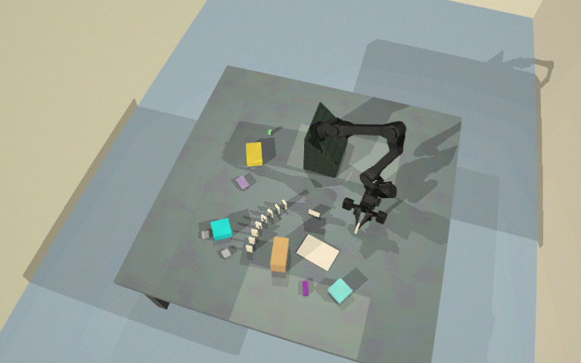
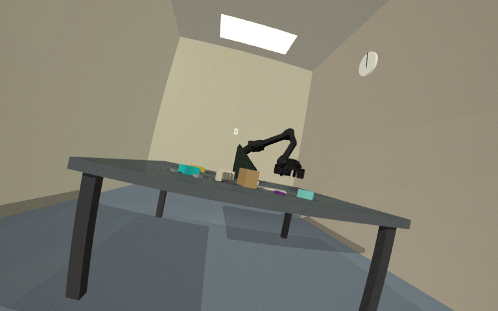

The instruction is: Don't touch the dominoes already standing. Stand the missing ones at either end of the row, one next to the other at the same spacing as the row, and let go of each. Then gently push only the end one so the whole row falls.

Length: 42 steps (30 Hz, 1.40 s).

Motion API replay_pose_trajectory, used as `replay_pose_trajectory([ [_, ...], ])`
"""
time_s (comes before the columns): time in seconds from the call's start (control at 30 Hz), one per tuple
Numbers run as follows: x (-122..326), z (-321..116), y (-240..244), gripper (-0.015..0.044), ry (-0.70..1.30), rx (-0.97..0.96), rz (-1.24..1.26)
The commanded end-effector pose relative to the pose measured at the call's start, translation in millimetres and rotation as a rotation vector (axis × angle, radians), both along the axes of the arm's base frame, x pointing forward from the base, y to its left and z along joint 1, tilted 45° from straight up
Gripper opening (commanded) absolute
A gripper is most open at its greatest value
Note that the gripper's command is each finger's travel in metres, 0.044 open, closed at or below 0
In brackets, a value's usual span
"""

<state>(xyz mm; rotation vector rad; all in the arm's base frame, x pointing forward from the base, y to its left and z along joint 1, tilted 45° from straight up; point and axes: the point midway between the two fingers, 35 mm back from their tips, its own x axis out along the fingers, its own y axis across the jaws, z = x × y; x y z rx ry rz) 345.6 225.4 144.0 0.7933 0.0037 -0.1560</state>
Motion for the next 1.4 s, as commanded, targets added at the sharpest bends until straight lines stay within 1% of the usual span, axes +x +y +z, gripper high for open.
replay_pose_trajectory([
  [0.0, 2.0, -8.7, 9.3, 0.0021, 0.0, 0.002, -0.003],
  [0.5, 4.3, -50.4, 43.7, 0.0021, 0.001, 0.0, -0.001],
  [0.9, 4.2, -52.4, 45.1, 0.0021, 0.001, 0.0, -0.001],
  [1.37, 4.2, -52.4, 45.1, 0.0388, 0.001, 0.0, -0.001],
])
